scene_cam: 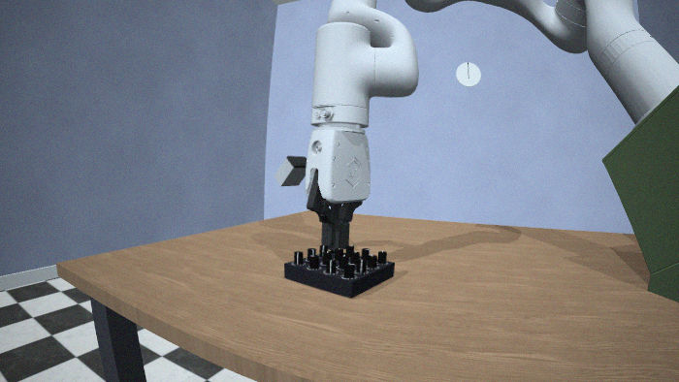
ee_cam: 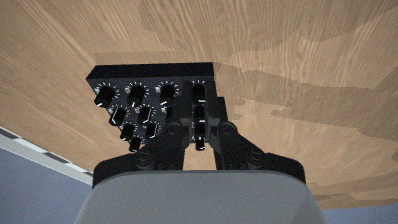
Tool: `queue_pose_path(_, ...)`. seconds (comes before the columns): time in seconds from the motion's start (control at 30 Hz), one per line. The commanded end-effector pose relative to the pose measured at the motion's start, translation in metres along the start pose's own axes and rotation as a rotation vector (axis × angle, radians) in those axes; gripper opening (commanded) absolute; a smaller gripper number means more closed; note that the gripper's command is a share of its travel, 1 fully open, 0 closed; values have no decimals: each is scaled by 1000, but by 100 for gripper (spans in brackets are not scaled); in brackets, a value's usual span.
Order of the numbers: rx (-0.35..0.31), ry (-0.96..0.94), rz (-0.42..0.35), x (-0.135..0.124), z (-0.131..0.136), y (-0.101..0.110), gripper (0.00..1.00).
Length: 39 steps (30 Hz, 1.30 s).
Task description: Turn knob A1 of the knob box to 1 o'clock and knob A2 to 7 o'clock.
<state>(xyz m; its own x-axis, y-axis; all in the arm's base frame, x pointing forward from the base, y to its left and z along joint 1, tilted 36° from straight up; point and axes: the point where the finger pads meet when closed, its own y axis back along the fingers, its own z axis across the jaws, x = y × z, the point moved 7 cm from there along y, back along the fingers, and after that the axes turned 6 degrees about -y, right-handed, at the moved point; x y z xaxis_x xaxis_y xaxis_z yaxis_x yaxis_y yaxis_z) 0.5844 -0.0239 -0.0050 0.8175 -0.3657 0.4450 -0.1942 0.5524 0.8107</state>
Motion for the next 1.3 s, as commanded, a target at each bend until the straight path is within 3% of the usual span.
queue_pose_path(0.0,1,0,1,1,0,1,8)
queue_pose_path(0.07,1,0,1,1,0,1,8)
queue_pose_path(0.1,1,0,1,1,0,1,19)
queue_pose_path(0.9,1,0,1,1,0,1,19)
queue_pose_path(1.27,1,0,1,1,0,24,19)
